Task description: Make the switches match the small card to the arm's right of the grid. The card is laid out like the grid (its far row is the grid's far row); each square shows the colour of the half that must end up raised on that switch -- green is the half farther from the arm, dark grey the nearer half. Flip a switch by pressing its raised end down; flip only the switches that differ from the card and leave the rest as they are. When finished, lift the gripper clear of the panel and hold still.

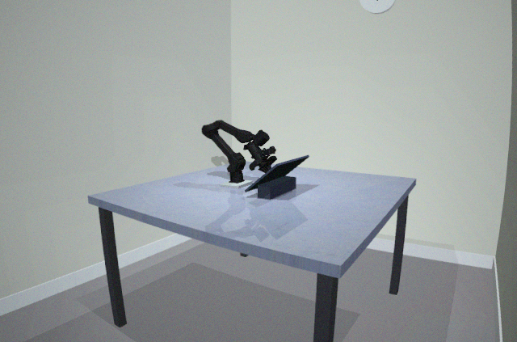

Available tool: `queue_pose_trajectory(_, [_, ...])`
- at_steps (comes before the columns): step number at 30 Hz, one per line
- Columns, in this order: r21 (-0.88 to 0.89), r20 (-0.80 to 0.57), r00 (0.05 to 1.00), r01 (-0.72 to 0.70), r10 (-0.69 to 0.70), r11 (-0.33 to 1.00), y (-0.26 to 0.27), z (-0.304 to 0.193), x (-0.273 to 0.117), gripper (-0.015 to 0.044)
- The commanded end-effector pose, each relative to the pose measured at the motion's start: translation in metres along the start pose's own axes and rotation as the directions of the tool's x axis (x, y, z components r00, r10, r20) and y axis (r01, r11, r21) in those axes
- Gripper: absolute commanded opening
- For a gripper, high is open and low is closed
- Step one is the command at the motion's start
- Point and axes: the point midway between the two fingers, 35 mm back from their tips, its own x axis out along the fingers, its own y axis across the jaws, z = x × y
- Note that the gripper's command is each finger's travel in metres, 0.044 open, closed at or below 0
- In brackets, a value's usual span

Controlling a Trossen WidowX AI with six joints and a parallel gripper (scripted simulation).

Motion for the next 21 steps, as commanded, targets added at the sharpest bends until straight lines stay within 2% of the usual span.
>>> queue_pose_trajectory(1, [-0.005, 0.000, 1.000, -0.002, 0.002, 1.000, 0.000, 0.000, 0.001, 0.0000])
queue_pose_trajectory(5, [-0.001, -0.003, 1.000, 0.000, 0.000, 1.000, 0.000, 0.002, -0.007, 0.0000])
queue_pose_trajectory(10, [-0.004, -0.028, 1.000, -0.002, 0.002, 1.000, 0.000, 0.002, -0.062, 0.0000])
queue_pose_trajectory(16, [-0.005, -0.030, 1.000, -0.002, 0.002, 1.000, -0.001, 0.002, -0.064, 0.0000])
queue_pose_trajectory(21, [-0.012, -0.059, 0.998, 0.001, -0.001, 1.000, -0.021, 0.009, -0.061, 0.0000])
